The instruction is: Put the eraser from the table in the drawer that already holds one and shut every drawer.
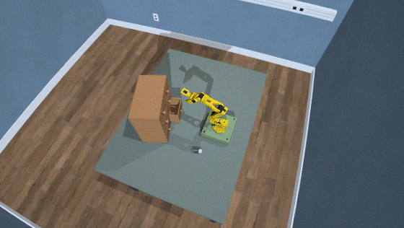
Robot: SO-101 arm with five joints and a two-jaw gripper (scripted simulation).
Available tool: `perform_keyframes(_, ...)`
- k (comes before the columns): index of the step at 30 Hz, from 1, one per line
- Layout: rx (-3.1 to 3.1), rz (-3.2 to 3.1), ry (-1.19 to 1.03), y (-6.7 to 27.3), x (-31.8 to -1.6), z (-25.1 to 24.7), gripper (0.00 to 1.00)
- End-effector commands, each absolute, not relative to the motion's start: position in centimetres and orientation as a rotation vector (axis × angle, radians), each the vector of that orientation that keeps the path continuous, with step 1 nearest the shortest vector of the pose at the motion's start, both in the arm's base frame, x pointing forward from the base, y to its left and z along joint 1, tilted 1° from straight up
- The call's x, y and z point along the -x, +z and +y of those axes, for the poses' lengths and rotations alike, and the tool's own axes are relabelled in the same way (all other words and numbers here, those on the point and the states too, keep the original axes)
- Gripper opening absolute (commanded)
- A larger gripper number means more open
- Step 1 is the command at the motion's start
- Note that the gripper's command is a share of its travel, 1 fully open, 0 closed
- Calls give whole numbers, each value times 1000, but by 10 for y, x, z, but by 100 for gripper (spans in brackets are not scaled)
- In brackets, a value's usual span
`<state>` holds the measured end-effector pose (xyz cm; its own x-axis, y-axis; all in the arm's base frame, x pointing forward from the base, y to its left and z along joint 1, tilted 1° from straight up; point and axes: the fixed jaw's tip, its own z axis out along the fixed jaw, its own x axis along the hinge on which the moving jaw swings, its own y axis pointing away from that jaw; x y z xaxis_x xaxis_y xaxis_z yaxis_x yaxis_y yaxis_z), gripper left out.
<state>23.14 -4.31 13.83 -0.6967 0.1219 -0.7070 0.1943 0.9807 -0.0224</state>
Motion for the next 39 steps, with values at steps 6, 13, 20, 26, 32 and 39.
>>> perform_keyframes(6, -221, 2342, -113, 140, -234, -42, 21)
perform_keyframes(13, -221, 2342, -113, 140, -234, -42, 21)
perform_keyframes(20, -221, 2342, -113, 140, -234, -42, 21)
perform_keyframes(26, -221, 2342, -113, 140, -234, -42, 21)
perform_keyframes(32, -221, 2342, -113, 140, -234, -42, 21)
perform_keyframes(39, -222, 2359, -112, 137, -228, -41, 21)
